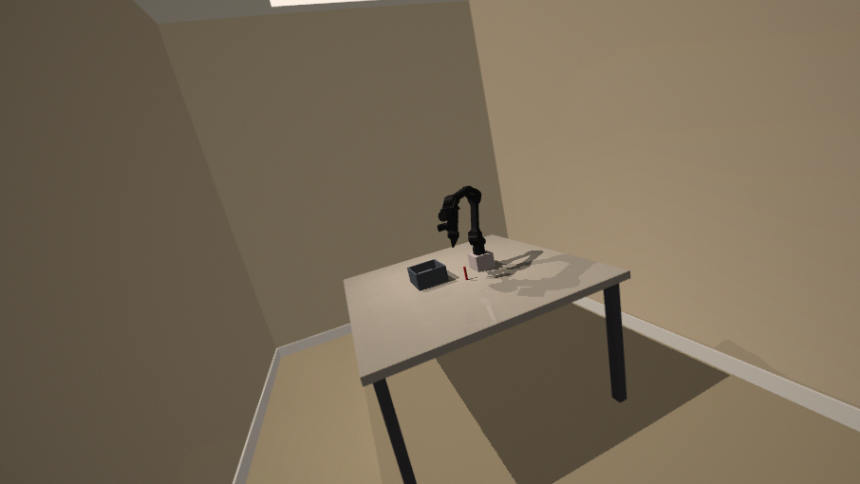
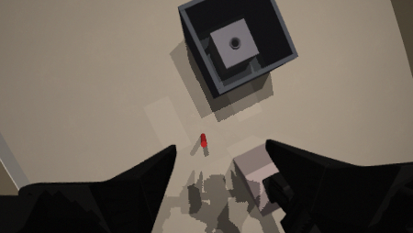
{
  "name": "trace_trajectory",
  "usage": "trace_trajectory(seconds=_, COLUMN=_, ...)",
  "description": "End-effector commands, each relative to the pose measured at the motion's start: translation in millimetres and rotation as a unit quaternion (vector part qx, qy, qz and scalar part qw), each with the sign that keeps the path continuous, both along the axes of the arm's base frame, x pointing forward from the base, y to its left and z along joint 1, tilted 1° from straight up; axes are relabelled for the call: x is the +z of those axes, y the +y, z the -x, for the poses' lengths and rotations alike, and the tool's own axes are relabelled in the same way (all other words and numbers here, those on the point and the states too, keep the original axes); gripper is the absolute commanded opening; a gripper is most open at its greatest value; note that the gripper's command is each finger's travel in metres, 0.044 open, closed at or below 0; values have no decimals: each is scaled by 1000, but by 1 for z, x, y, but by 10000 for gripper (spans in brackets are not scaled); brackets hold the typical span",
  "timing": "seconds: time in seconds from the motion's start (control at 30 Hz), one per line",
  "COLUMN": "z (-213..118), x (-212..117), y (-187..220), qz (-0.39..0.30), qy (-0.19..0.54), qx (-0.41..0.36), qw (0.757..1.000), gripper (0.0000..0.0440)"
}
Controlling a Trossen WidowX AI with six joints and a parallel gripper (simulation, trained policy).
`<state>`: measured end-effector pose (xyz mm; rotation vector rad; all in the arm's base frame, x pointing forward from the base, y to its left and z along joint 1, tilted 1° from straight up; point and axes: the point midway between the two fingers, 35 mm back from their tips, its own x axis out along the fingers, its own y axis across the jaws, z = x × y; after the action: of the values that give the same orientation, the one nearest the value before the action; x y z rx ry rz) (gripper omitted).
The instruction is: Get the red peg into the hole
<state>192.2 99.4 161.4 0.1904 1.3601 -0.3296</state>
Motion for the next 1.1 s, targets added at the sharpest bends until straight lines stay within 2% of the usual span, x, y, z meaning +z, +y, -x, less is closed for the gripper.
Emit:
trace_trajectory(seconds=0.0, z=12, x=-18, y=0, qz=9, qy=37, qx=-39, qw=998, gripper=440)
trace_trajectory(seconds=0.47, z=35, x=-76, y=9, qz=40, qy=123, qx=-134, qw=983, gripper=440)
trace_trajectory(seconds=1.07, z=30, x=-146, y=25, qz=27, qy=129, qx=-170, qw=977, gripper=440)
